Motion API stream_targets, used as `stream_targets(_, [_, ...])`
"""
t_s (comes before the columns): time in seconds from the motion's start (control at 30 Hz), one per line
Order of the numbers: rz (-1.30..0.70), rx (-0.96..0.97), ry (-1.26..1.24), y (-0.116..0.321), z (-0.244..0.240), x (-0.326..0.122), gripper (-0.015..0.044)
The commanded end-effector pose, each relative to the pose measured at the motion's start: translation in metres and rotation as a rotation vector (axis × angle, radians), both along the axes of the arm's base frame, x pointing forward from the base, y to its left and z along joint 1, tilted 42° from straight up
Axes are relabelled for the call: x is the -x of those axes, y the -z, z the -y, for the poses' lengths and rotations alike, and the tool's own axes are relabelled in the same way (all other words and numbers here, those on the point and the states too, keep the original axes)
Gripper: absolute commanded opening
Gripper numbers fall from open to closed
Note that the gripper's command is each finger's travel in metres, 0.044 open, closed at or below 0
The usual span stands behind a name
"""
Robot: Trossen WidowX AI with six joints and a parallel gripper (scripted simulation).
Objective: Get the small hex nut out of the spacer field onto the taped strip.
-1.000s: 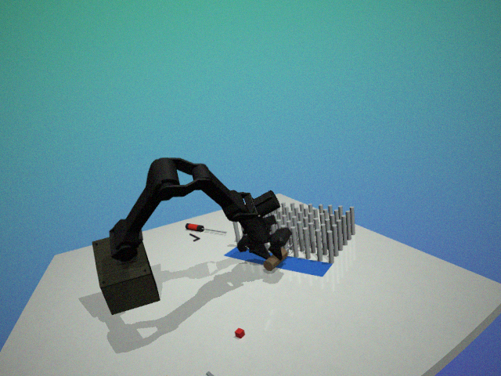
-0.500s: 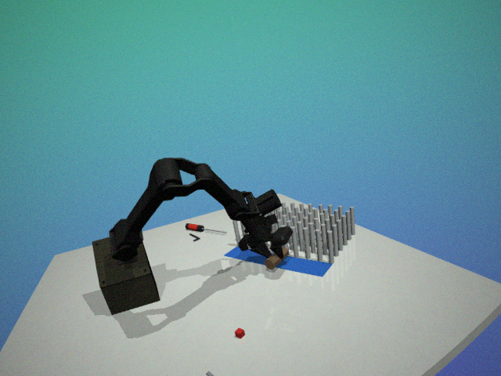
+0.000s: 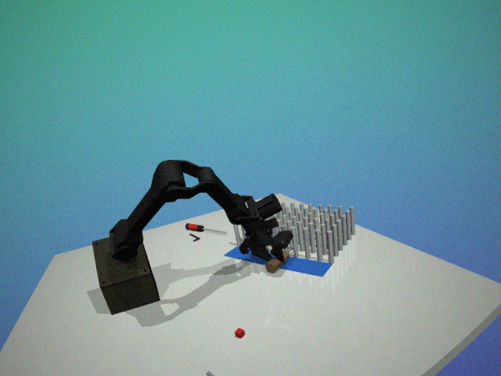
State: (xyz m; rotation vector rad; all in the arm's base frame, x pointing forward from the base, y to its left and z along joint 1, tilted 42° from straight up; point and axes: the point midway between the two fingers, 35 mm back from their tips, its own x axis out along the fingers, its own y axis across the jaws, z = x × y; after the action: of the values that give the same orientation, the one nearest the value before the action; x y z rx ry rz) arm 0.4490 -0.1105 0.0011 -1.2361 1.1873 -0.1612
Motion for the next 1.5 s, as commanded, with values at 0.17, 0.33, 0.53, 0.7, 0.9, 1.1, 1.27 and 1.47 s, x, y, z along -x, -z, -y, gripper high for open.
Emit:
stream_targets(0.17, [0.000, -0.003, -0.008, 0.001, 0.001, 0.001, 0.0000])
stream_targets(0.33, [0.000, -0.003, -0.008, 0.000, 0.003, 0.004, 0.0000])
stream_targets(0.53, [0.000, -0.003, -0.007, 0.000, 0.005, 0.007, 0.0000])
stream_targets(0.7, [0.000, -0.003, -0.007, -0.001, 0.007, 0.009, 0.0000])
stream_targets(0.9, [-0.001, -0.003, -0.007, -0.002, 0.009, 0.012, 0.0000])
stream_targets(1.1, [-0.001, -0.003, -0.007, -0.003, 0.011, 0.015, 0.0000])
stream_targets(1.27, [-0.002, -0.003, -0.006, -0.003, 0.012, 0.018, 0.0000])
stream_targets(1.47, [-0.002, -0.003, -0.006, -0.004, 0.014, 0.021, 0.0000])
